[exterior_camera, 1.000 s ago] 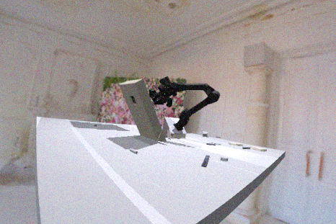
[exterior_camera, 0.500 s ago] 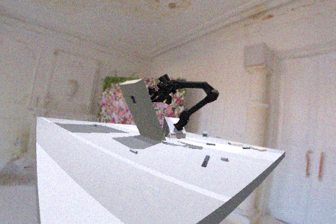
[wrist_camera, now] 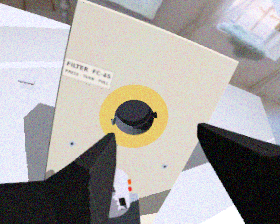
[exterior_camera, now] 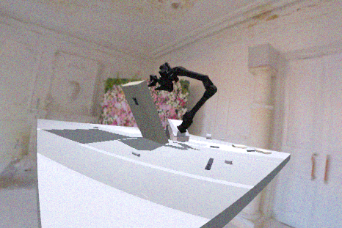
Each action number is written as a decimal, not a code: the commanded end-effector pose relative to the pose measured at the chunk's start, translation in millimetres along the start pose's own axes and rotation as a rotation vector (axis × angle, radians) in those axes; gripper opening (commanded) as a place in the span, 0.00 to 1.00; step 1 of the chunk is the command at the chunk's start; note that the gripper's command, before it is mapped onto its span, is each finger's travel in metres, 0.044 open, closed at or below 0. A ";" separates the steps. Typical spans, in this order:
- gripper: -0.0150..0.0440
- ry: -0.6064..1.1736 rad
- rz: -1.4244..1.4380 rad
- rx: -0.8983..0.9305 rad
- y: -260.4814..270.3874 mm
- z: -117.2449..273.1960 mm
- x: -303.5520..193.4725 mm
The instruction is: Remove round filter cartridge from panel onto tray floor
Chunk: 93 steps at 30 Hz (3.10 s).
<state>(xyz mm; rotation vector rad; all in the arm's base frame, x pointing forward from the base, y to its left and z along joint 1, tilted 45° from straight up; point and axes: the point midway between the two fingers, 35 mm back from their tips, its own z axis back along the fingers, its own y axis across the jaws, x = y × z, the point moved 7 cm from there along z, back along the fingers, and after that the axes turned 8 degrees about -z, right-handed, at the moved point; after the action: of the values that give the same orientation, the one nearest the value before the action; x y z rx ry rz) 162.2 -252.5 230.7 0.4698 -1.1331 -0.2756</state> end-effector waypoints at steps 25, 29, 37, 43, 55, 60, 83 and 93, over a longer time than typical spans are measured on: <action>0.77 0.428 -0.411 0.033 19.8 -31.3 -63.6; 0.77 0.428 -0.410 0.032 20.3 -37.3 -66.0; 0.77 0.428 -0.410 0.032 21.7 -49.2 -71.0; 0.77 0.427 -0.410 0.033 23.3 -58.0 -74.7; 0.67 0.426 -0.400 0.033 24.6 -66.1 -76.7; 0.61 0.426 -0.400 0.033 24.6 -66.1 -76.7; 0.25 0.417 -0.416 0.015 12.7 -44.0 -41.5; 0.25 0.396 -0.448 -0.013 8.3 8.7 -19.0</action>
<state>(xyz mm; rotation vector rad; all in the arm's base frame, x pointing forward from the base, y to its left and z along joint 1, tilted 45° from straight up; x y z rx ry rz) 157.6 -230.6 210.7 0.7427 -0.6190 -0.5459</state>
